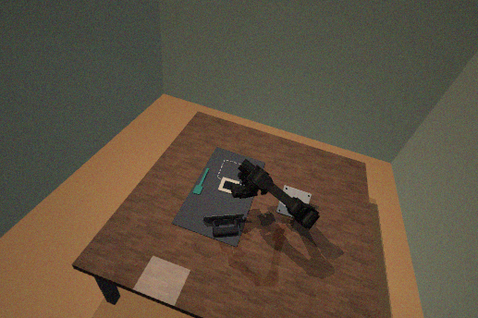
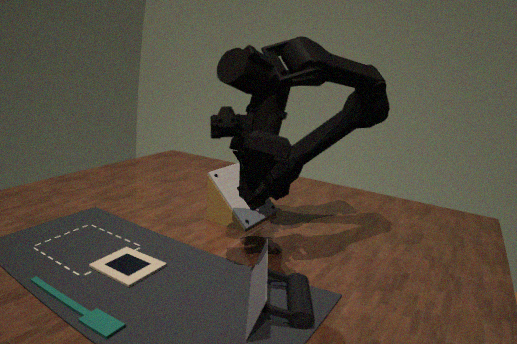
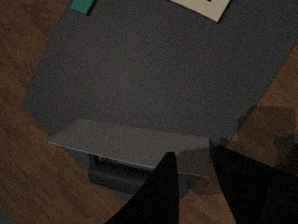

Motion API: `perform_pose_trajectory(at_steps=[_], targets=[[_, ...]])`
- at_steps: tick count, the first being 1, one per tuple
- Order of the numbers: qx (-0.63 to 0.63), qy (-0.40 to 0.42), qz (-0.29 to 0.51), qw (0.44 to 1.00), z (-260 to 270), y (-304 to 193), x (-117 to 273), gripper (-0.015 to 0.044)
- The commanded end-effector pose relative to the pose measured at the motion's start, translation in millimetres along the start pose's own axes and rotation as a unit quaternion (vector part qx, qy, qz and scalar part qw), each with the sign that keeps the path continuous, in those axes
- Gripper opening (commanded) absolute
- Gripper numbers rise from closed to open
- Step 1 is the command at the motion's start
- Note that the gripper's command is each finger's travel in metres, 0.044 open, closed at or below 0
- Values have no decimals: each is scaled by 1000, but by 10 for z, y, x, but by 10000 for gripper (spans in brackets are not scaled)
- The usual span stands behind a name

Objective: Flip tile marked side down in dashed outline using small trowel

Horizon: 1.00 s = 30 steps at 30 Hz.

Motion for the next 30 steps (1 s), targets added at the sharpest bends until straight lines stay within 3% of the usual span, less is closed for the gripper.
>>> perform_pose_trajectory(at_steps=[1,7,30], targets=[[-41,-43,36,998,43,-146,-123,100],[-91,-104,77,987,81,-350,-271,100],[-90,-111,81,986,138,-373,-400,100]])
Point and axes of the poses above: the point midway between the two fingers, 35 mm back from their tips, its own x axis back along the fingers, its own z axis across the jaws, y = z × x, the point moved 8 cm from there along x, back along the fingers, and after that the axes turned 7 degrees about -x, right-handed, at the moved point
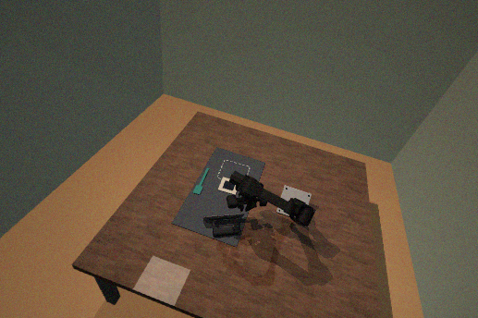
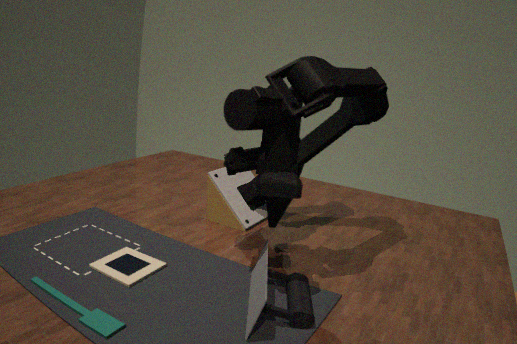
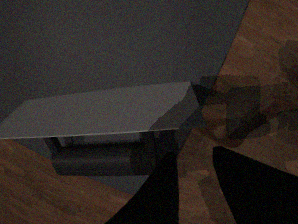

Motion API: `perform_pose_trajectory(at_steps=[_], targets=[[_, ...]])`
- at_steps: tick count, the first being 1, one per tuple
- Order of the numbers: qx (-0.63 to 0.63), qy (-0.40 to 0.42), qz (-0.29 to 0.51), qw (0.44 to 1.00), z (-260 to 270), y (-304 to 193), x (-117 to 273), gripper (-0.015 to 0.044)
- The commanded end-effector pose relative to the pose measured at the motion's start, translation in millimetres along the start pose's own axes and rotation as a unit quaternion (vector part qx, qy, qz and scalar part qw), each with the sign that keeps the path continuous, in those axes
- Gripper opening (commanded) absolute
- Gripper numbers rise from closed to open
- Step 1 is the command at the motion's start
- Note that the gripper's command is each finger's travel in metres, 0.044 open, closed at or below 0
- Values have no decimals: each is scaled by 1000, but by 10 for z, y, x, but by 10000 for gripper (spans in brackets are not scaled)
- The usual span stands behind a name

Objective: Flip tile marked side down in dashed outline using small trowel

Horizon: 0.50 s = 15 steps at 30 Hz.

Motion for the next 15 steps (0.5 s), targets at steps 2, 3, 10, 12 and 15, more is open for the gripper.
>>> perform_pose_trajectory(at_steps=[2,3,10,12,15], targets=[[-4,-7,2,1000,46,-12,-73,100],[-5,-8,2,1000,54,-15,-87,100],[-8,-17,4,1000,108,-39,-183,100],[-9,-18,5,1000,113,-42,-192,100],[-8,-18,5,1000,114,-33,-205,100]])
Point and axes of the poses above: the point midway between the two fingers, 35 mm back from their tips, its own x axis back along the fingers, its own z axis across the jaws, y = z × x, the point moved 8 cm from there along x, back along the fingers, and after that the axes turned 7 degrees about -x, right-handed, at the moved point
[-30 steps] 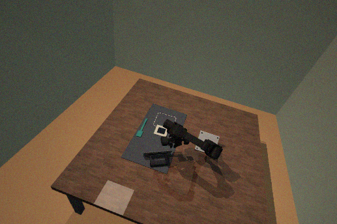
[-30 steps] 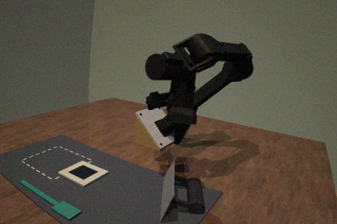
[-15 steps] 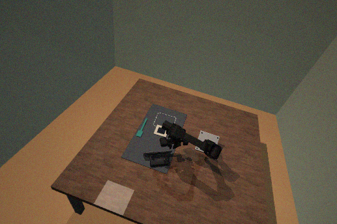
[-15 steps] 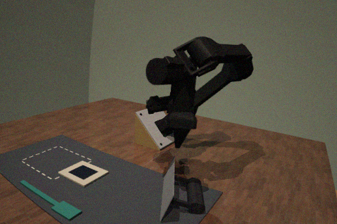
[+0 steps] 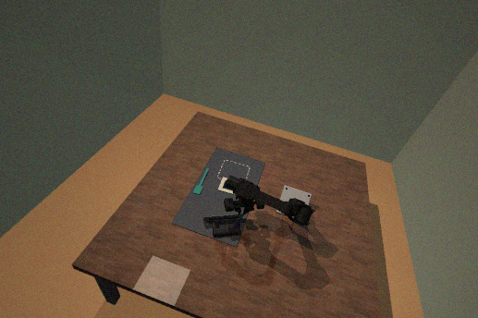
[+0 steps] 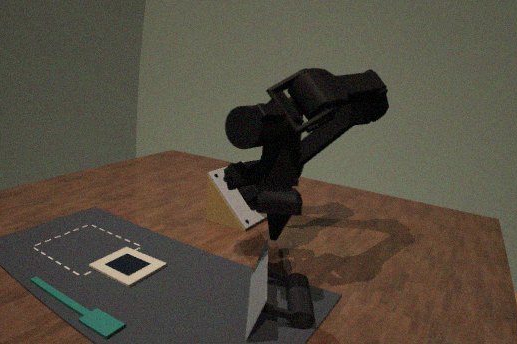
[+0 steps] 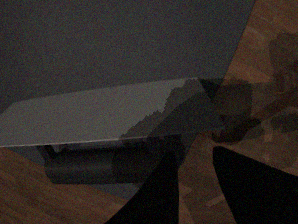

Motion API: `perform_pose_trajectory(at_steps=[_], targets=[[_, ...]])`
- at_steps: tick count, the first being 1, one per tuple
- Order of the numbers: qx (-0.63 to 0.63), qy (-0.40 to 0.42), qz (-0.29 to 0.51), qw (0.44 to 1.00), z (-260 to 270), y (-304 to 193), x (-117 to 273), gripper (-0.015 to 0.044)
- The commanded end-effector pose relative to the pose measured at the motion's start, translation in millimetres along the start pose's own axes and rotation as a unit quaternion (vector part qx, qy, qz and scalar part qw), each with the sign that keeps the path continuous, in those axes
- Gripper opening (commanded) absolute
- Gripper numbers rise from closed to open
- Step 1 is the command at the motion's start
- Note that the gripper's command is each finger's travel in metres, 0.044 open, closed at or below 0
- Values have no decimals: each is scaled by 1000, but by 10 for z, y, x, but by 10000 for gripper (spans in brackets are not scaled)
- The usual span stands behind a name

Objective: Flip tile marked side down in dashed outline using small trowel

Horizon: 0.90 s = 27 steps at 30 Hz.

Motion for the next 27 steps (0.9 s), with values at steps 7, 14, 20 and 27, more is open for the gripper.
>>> perform_pose_trajectory(at_steps=[7,14,20,27], targets=[[-2,-2,-1,1000,17,65,-106,100],[-2,-1,-1,1000,20,106,-166,100],[-2,-1,-1,1000,20,106,-166,100],[-2,-1,-1,1000,20,106,-166,100]])
Point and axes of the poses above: the point midway between the two fingers, 35 mm back from their tips, its own x axis back along the fingers, its own z axis across the jaws, y = z × x, the point moved 8 cm from there along x, back along the fingers, and after that the axes turned 7 degrees about -x, right-handed, at the moved point
